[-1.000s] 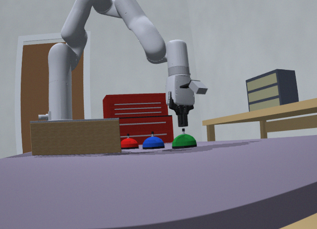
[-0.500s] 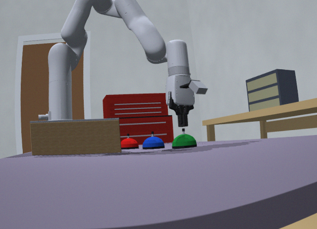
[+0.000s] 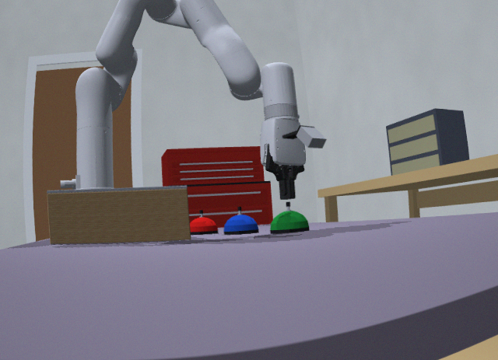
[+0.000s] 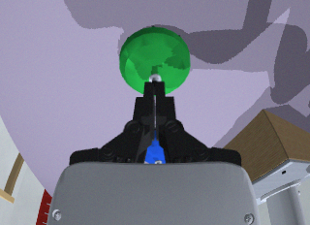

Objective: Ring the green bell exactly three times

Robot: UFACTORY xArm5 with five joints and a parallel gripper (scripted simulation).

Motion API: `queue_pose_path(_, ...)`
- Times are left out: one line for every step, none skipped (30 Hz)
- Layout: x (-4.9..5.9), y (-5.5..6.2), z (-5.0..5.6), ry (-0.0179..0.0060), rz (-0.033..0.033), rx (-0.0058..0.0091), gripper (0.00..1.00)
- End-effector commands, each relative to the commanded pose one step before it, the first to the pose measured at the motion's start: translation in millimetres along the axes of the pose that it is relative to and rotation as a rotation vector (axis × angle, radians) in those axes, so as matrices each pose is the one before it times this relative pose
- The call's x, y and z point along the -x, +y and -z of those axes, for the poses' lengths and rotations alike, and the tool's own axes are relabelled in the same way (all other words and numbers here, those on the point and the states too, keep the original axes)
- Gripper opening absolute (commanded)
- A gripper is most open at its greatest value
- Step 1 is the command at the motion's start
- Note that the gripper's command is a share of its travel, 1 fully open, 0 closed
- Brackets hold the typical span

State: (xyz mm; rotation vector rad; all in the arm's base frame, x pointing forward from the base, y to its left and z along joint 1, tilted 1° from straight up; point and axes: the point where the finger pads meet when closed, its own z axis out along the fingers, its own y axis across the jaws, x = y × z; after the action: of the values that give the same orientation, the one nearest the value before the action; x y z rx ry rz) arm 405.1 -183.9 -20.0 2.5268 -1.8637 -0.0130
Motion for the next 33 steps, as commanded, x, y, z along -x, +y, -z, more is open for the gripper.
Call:
queue_pose_path(-0.94,-1.03,1.00,0.00237,-0.00004,-0.00269,0.00)
queue_pose_path(0.00,0.00,-0.37,0.00000,0.00000,0.00000,0.00)
queue_pose_path(0.00,0.01,-0.62,0.00000,0.00000,0.00001,0.00)
queue_pose_path(0.01,0.01,-0.85,-0.00001,0.00000,0.00001,0.00)
queue_pose_path(0.01,0.01,-1.04,-0.00001,0.00000,0.00001,0.00)
queue_pose_path(0.01,0.02,-1.16,-0.00001,0.00000,0.00001,0.00)
queue_pose_path(0.02,0.02,-1.20,-0.00001,0.00000,0.00001,0.00)
queue_pose_path(0.02,0.02,-1.16,-0.00001,0.00000,0.00001,0.00)
queue_pose_path(0.02,0.02,-1.04,-0.00001,0.00000,0.00001,0.00)
queue_pose_path(0.02,0.02,-0.85,-0.00001,0.00000,0.00001,0.00)
queue_pose_path(0.01,0.02,-0.62,0.00000,0.00000,0.00001,0.00)
queue_pose_path(0.01,0.01,-0.37,0.00000,0.00000,0.00000,0.00)
queue_pose_path(0.00,0.00,-0.16,0.00000,0.00000,0.00000,0.00)
queue_pose_path(0.00,0.00,-0.03,0.00000,0.00000,0.00000,0.00)
queue_pose_path(0.00,0.00,0.00,0.00000,0.00000,0.00000,0.00)
queue_pose_path(0.00,0.00,0.00,0.00000,0.00000,0.00000,0.00)
queue_pose_path(0.00,0.00,0.00,0.00000,0.00000,0.00000,0.00)
queue_pose_path(0.00,0.00,0.00,0.00000,0.00000,0.00000,0.00)
queue_pose_path(0.00,0.00,0.00,0.00000,0.00000,0.00000,0.00)
queue_pose_path(0.00,0.00,0.00,0.00000,0.00000,0.00000,0.00)
queue_pose_path(0.00,0.00,0.00,0.00000,0.00000,0.00000,0.00)
queue_pose_path(0.00,0.00,0.00,0.00000,0.00000,0.00000,0.00)
queue_pose_path(0.00,0.00,0.00,0.00000,0.00000,0.00000,0.00)
queue_pose_path(0.00,0.00,0.00,0.00000,0.00000,0.00000,0.00)
queue_pose_path(0.00,0.00,0.00,0.00000,0.00000,0.00000,0.00)
queue_pose_path(0.00,0.01,-0.12,0.00000,0.00000,0.00000,0.00)
queue_pose_path(-0.02,0.03,-0.57,0.00000,0.00000,-0.00001,0.00)
queue_pose_path(-0.03,0.04,-0.95,0.00001,0.00000,-0.00001,0.00)
queue_pose_path(-0.03,0.05,-0.95,0.00001,0.00000,-0.00001,0.00)
queue_pose_path(-0.02,0.03,-0.57,0.00000,0.00000,-0.00001,0.00)
queue_pose_path(0.00,0.01,-0.12,0.00000,0.00000,0.00000,0.00)
queue_pose_path(0.00,0.00,0.00,0.00000,0.00000,0.00000,0.00)
queue_pose_path(0.00,0.00,0.00,0.00000,0.00000,0.00000,0.00)
